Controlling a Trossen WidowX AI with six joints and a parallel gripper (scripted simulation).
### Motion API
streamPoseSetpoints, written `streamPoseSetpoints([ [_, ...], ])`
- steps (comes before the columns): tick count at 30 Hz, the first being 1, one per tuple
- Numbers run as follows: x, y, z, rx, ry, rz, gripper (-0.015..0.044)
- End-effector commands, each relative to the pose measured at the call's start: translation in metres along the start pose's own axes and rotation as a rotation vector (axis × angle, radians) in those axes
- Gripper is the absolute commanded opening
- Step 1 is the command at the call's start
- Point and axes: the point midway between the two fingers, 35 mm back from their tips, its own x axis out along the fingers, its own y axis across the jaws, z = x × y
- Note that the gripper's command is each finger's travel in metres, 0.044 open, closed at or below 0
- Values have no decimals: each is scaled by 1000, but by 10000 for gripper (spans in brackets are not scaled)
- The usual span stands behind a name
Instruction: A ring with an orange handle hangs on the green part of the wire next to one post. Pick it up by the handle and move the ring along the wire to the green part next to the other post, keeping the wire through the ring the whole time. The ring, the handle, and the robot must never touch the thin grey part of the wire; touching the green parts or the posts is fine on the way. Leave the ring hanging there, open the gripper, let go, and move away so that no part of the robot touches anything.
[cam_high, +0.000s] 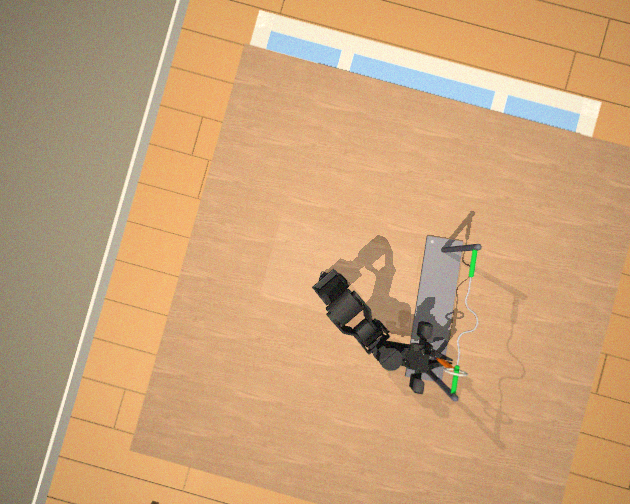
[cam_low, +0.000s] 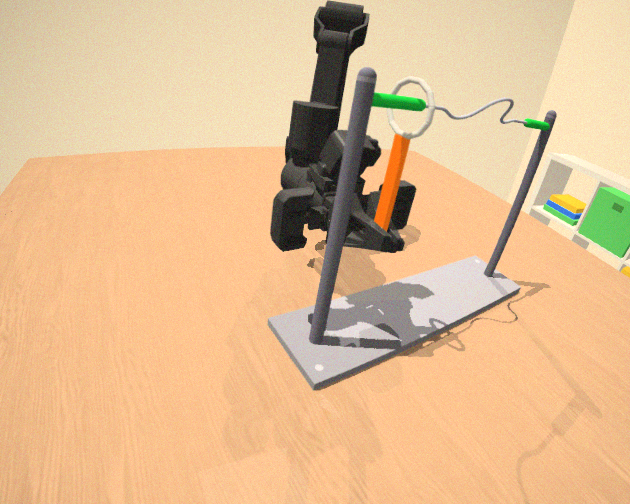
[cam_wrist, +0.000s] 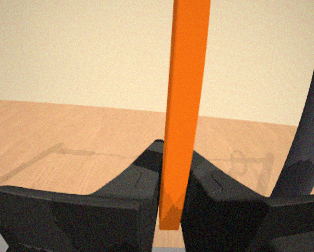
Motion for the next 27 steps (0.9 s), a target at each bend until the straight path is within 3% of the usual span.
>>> streamPoseSetpoints([
  [1,1,-1,4,4,-1,-7,-150],
  [27,1,4,4,5,-1,-6,-150],
])
